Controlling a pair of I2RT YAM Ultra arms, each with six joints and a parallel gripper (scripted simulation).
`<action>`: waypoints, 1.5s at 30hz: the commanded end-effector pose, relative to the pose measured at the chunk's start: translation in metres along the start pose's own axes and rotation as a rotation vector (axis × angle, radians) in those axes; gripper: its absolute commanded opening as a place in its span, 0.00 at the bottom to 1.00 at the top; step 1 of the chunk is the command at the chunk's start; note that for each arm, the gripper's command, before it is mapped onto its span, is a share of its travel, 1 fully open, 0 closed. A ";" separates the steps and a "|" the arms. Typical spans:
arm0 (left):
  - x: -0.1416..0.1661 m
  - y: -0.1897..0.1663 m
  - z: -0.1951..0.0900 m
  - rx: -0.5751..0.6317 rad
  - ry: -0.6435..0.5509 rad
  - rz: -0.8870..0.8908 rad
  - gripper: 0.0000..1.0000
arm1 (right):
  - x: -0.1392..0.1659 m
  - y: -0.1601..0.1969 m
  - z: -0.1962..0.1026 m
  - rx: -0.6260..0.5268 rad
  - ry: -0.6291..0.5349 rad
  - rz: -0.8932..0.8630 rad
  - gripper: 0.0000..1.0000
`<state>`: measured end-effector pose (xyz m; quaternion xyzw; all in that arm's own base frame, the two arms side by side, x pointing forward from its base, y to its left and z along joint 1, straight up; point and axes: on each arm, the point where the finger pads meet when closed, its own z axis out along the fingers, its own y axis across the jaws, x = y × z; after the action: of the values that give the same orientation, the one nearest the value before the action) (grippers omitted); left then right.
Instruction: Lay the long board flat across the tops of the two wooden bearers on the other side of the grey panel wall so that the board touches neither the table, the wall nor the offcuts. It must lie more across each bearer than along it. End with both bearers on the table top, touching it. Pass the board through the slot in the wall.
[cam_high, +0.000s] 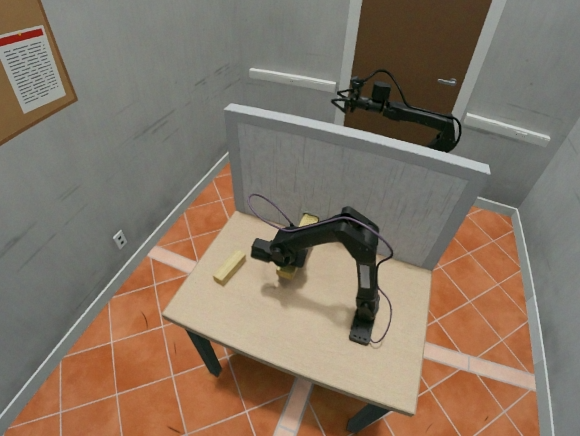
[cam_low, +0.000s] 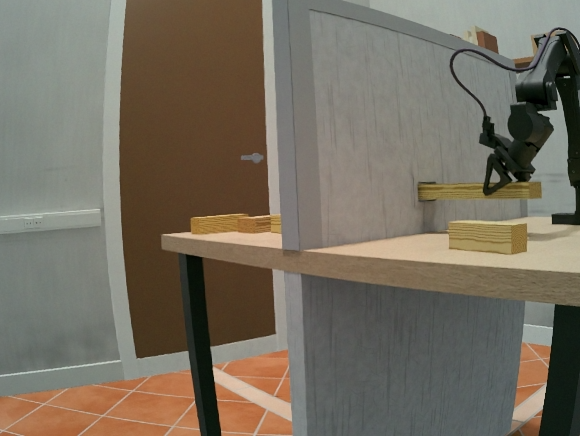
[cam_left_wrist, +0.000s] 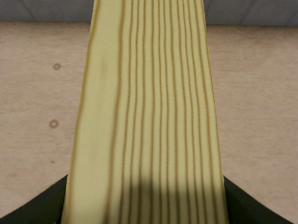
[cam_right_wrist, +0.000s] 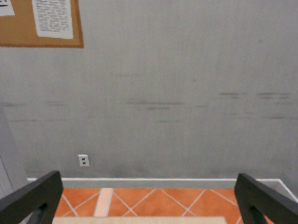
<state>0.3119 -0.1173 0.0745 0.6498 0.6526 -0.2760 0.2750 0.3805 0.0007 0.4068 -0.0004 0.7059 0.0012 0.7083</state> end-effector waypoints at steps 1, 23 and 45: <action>-0.030 0.011 -0.010 -0.053 -0.081 0.046 0.00 | -0.026 0.005 0.000 -0.017 -0.063 0.003 1.00; -0.038 0.008 0.002 -0.044 -0.081 0.039 0.00 | -0.026 0.005 0.000 -0.017 -0.063 0.003 1.00; -0.055 0.020 0.005 -0.069 -0.084 0.072 0.00 | -0.026 0.005 0.000 -0.017 -0.063 0.003 1.00</action>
<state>0.3139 -0.1422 0.0751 0.6475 0.6543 -0.2750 0.2777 0.3805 0.0007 0.4068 -0.0004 0.7059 0.0012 0.7083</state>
